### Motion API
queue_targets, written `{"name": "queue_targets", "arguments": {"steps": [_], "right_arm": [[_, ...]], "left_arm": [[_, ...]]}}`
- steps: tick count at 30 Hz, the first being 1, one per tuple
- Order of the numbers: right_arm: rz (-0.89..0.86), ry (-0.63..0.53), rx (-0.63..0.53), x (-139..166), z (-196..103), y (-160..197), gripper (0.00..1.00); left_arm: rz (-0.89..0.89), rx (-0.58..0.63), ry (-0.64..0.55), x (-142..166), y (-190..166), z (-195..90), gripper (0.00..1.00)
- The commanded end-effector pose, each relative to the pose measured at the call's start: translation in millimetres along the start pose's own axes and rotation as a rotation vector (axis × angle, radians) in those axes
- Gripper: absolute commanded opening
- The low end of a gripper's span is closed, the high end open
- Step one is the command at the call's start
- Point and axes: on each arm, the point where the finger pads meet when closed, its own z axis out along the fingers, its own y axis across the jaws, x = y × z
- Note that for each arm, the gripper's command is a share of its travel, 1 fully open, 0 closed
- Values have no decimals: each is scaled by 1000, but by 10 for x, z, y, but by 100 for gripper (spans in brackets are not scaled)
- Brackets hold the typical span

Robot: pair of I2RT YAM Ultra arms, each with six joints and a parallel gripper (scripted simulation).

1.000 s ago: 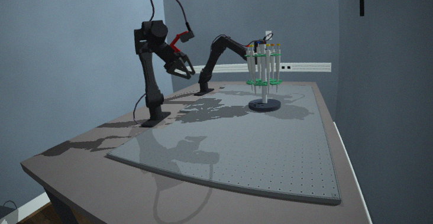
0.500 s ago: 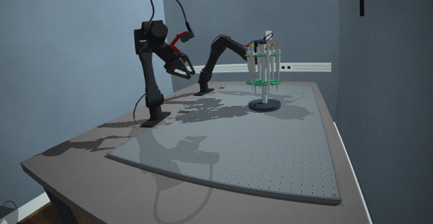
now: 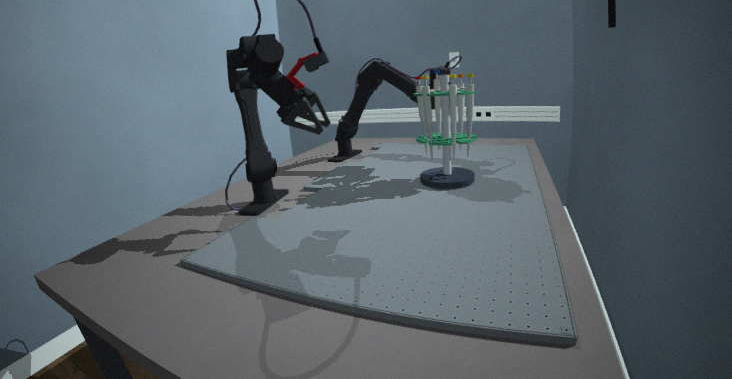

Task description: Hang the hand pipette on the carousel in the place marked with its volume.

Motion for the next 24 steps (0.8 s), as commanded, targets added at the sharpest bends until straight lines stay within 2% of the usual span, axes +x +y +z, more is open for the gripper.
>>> {"name": "queue_targets", "arguments": {"steps": [1,12,13,15,17,21,24], "right_arm": [[-22,-37,15,-109,-61,-44,100],[-22,-37,15,-109,-61,-44,100],[-22,-37,15,-109,-61,-44,100],[-22,-37,15,-109,-61,-44,100],[-22,-37,15,-109,-61,-44,100],[-22,-37,15,-109,-61,-44,100],[-22,-37,15,-109,-61,-44,100]], "left_arm": [[76,20,-25,-220,-85,59,12],[76,20,-25,-220,-85,59,12],[56,21,-18,-121,-77,61,12],[56,21,-18,-121,-77,61,12],[22,23,-7,56,-63,64,12],[64,21,-21,-133,-72,60,12],[66,21,-21,-142,-74,59,12]]}}
